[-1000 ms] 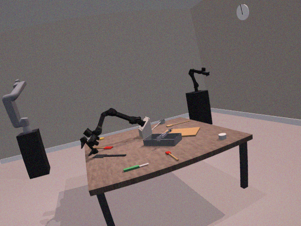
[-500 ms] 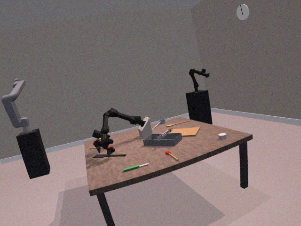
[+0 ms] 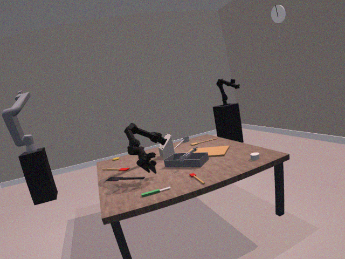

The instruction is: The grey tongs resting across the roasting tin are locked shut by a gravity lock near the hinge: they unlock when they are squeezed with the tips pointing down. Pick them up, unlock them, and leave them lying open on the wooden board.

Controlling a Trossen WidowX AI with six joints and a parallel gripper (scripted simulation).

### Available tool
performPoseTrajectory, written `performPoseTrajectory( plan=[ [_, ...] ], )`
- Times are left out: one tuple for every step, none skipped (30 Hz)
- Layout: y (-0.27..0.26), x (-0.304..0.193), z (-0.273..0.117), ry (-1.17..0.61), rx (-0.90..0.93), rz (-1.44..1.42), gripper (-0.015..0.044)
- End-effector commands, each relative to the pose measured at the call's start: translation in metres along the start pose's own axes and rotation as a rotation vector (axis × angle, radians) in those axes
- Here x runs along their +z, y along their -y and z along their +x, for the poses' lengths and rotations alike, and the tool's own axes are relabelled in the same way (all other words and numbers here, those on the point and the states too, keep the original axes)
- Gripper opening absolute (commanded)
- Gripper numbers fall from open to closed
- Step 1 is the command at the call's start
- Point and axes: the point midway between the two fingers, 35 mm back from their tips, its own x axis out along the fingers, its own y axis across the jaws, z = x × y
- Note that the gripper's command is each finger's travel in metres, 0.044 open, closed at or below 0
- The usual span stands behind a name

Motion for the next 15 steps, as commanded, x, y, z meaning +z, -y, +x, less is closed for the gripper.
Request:
performPoseTrajectory(
  plan=[
    [-0.040, 0.061, 0.007, 0.024, 0.161, -0.105, 0.0440],
    [-0.049, 0.073, 0.008, 0.028, 0.193, -0.134, 0.0440],
    [-0.057, 0.085, 0.007, 0.030, 0.227, -0.160, 0.0440],
    [-0.066, 0.097, 0.007, 0.031, 0.260, -0.192, 0.0440],
    [-0.075, 0.109, 0.005, 0.030, 0.292, -0.225, 0.0440],
    [-0.084, 0.120, 0.003, 0.029, 0.324, -0.254, 0.0440],
    [-0.094, 0.131, 0.001, 0.028, 0.358, -0.280, 0.0440],
    [-0.104, 0.141, -0.002, 0.023, 0.390, -0.323, 0.0440],
    [-0.115, 0.151, -0.004, 0.021, 0.423, -0.371, 0.0440],
    [-0.126, 0.161, -0.008, 0.017, 0.456, -0.422, 0.0440],
    [-0.136, 0.170, -0.011, 0.009, 0.482, -0.480, 0.0440],
    [-0.147, 0.179, -0.015, 0.005, 0.509, -0.539, 0.0440],
    [-0.159, 0.187, -0.019, 0.019, 0.547, -0.594, 0.0440],
    [-0.158, 0.189, -0.021, 0.021, 0.540, -0.594, 0.0440],
    [-0.160, 0.190, -0.021, 0.018, 0.546, -0.602, 0.0440]
  ],
)
